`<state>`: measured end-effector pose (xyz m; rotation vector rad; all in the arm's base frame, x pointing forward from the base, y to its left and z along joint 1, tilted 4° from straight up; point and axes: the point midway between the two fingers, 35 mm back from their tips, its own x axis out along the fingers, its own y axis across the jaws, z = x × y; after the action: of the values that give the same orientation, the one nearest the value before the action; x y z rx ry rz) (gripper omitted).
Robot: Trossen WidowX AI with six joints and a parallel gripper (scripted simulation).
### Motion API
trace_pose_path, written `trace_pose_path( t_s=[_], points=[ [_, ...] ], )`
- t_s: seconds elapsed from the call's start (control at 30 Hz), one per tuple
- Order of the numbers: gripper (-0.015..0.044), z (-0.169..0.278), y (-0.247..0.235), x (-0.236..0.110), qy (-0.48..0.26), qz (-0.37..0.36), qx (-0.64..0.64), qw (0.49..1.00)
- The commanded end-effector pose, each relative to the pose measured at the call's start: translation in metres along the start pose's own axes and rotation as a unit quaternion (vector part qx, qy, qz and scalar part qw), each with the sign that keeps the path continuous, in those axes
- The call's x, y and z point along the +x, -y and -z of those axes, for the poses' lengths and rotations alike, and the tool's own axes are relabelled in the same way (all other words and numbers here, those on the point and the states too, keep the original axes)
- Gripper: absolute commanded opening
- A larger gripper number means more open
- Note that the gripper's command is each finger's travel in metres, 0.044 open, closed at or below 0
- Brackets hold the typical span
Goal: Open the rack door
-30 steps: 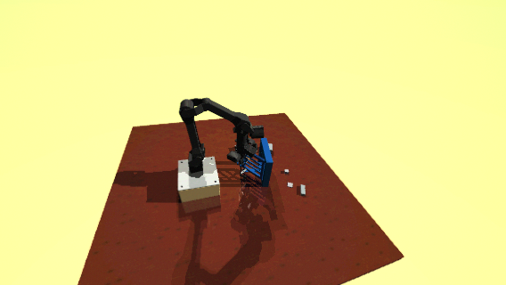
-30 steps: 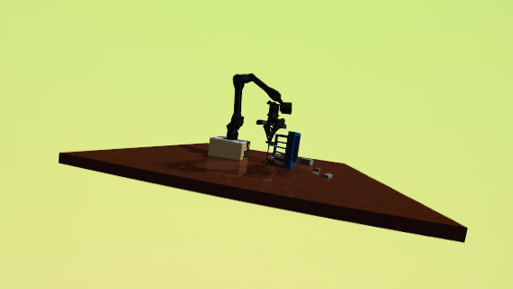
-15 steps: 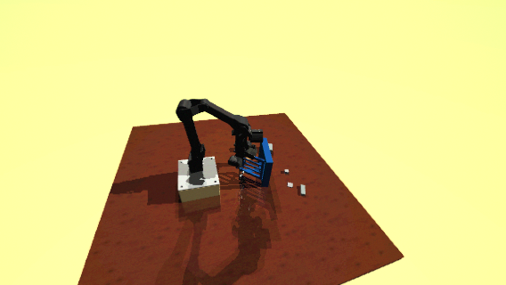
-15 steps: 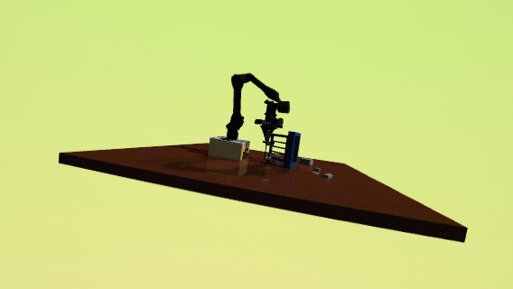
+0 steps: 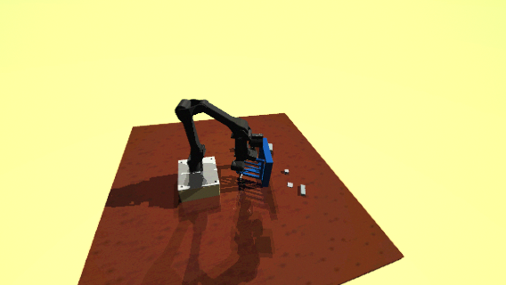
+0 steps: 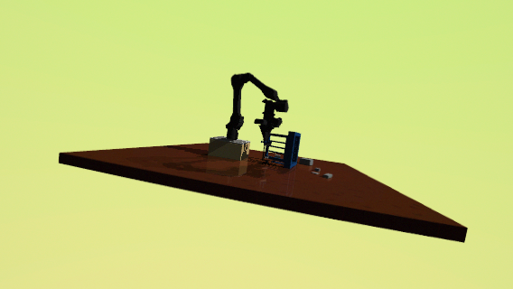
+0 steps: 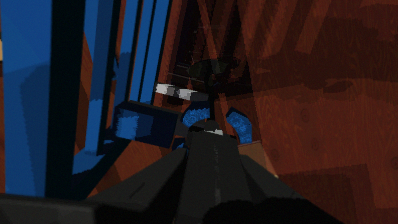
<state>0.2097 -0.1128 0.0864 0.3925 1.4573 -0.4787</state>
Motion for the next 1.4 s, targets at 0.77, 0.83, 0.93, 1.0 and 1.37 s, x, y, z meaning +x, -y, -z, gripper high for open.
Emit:
trace_pose_path(
  t_s=[0.77,0.83,0.93,1.0,1.37],
  points=[
    [0.0010,-0.019,0.042,0.000,0.002,0.000,-0.193,0.981],
    [0.0010,-0.019,0.043,0.000,0.002,0.000,-0.197,0.980],
    [0.0010,-0.019,0.043,0.000,0.002,0.000,-0.197,0.980],
    [0.0010,-0.019,0.043,0.000,0.002,0.000,-0.197,0.980],
    [0.0089,-0.019,0.043,0.000,0.002,0.000,-0.197,0.980]
  ],
)
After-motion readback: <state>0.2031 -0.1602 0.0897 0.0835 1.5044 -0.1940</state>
